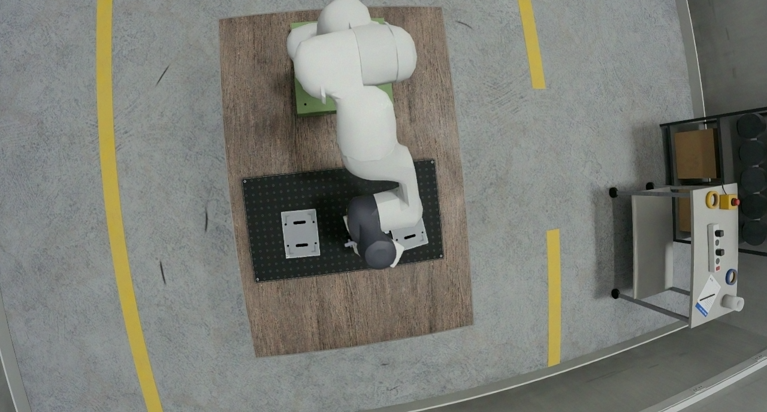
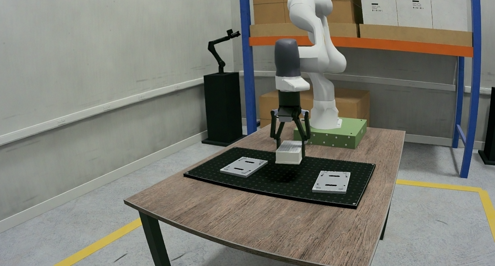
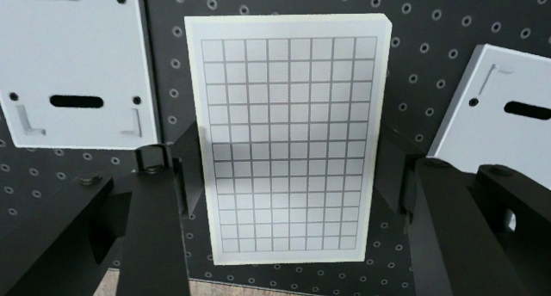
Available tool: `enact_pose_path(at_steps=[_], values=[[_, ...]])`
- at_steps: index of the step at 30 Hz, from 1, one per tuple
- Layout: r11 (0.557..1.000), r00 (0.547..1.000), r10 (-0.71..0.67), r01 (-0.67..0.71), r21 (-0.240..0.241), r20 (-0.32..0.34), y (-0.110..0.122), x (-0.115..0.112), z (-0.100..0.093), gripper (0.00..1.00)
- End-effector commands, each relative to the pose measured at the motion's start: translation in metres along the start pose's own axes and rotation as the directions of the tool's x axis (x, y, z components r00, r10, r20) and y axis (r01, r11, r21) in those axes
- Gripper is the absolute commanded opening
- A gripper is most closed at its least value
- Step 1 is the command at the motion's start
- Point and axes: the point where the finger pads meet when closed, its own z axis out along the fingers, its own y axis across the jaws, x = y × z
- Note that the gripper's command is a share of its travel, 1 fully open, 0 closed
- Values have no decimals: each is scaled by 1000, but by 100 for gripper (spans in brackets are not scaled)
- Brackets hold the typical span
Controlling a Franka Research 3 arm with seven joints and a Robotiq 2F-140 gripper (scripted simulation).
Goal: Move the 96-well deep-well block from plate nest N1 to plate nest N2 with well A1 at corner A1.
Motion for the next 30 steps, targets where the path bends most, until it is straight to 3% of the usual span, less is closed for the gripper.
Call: enact_pose_path(at_steps=[1,30], values=[[999,999,42,-42,-7,-12,-6,7,-5,60],[999,999,42,-42,-7,-12,-94,29,-4,60]])
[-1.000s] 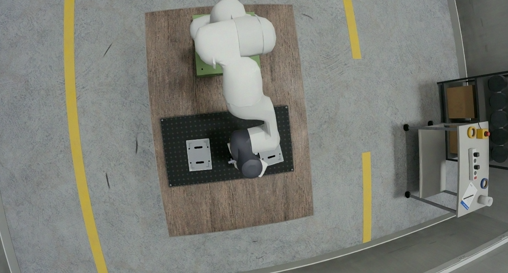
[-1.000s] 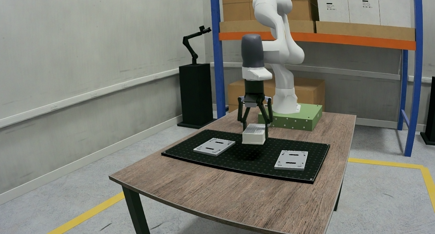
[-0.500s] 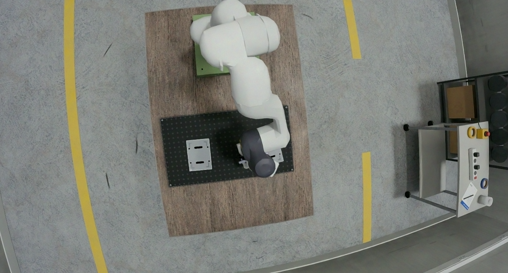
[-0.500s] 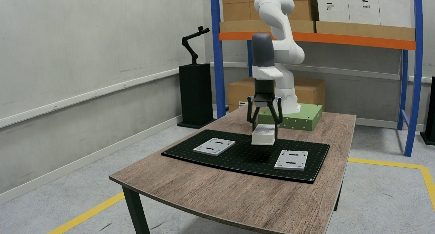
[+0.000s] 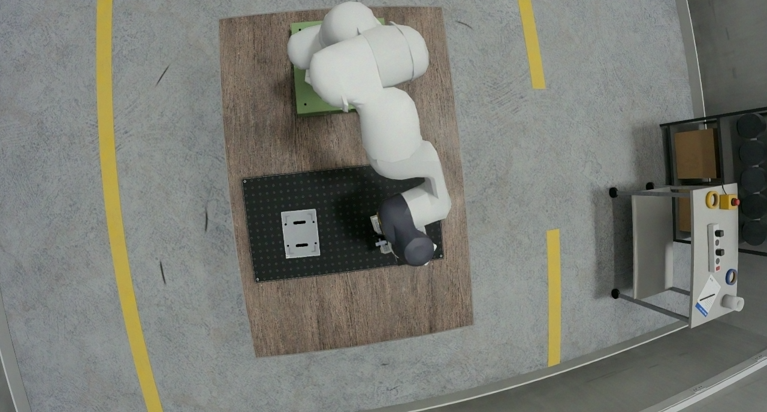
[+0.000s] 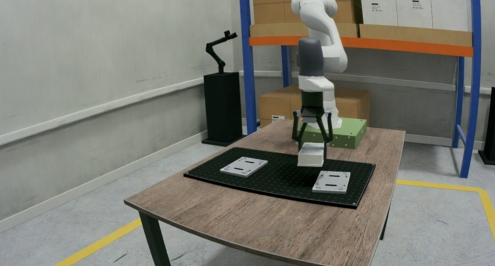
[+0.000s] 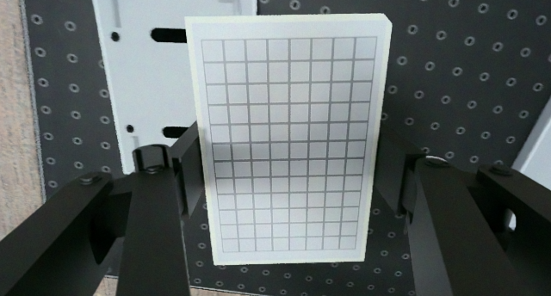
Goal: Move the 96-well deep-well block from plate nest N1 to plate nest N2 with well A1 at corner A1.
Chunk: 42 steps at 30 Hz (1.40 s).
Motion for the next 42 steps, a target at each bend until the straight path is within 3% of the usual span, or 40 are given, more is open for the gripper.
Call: enact_pose_path(at_steps=[1,27,42], values=[[999,999,41,-41,-5,4,-11,2,0,60],[999,999,41,-41,-5,4,-83,20,0,60],[999,999,41,-41,-5,4,-82,19,0,60]])
